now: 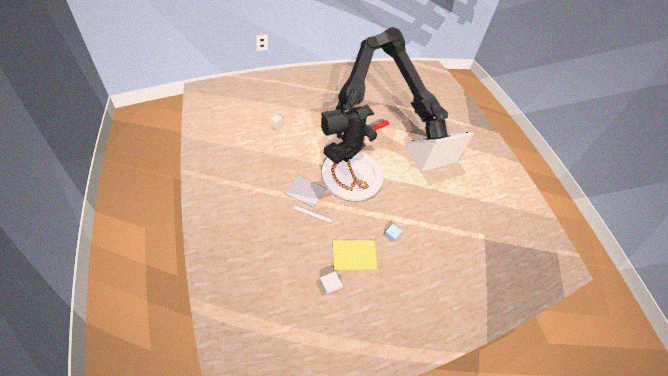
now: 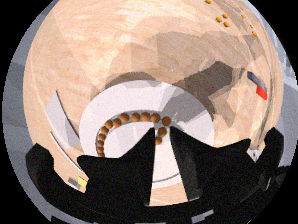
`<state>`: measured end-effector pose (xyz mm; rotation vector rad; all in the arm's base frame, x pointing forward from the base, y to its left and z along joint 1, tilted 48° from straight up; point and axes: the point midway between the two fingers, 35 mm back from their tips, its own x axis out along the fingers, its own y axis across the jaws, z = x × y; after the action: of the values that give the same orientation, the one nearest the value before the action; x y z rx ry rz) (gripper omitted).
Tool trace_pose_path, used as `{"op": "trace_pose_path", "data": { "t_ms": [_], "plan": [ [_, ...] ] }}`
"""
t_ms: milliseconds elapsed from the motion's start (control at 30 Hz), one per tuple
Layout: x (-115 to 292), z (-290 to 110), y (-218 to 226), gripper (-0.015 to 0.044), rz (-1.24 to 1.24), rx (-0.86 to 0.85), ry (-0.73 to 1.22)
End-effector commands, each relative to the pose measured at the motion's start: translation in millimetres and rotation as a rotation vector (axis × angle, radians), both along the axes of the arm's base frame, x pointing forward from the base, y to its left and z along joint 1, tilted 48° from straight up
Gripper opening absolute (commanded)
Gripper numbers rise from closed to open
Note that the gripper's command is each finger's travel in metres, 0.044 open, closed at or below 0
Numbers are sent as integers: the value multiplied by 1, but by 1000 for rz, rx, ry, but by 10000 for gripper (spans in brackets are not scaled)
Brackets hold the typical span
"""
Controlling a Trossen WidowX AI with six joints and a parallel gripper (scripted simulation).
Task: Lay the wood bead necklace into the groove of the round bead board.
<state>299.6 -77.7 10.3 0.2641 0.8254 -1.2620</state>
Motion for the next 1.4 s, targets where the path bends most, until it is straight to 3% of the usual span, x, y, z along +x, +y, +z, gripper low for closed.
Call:
{"op": "trace_pose_path", "data": {
  "t_ms": [0, 1367],
  "plan": [
    [0, 0, 0, 0, 0, 0, -1],
    [-2, 4, 5, 0, 2, -4, 9]
  ]
}}
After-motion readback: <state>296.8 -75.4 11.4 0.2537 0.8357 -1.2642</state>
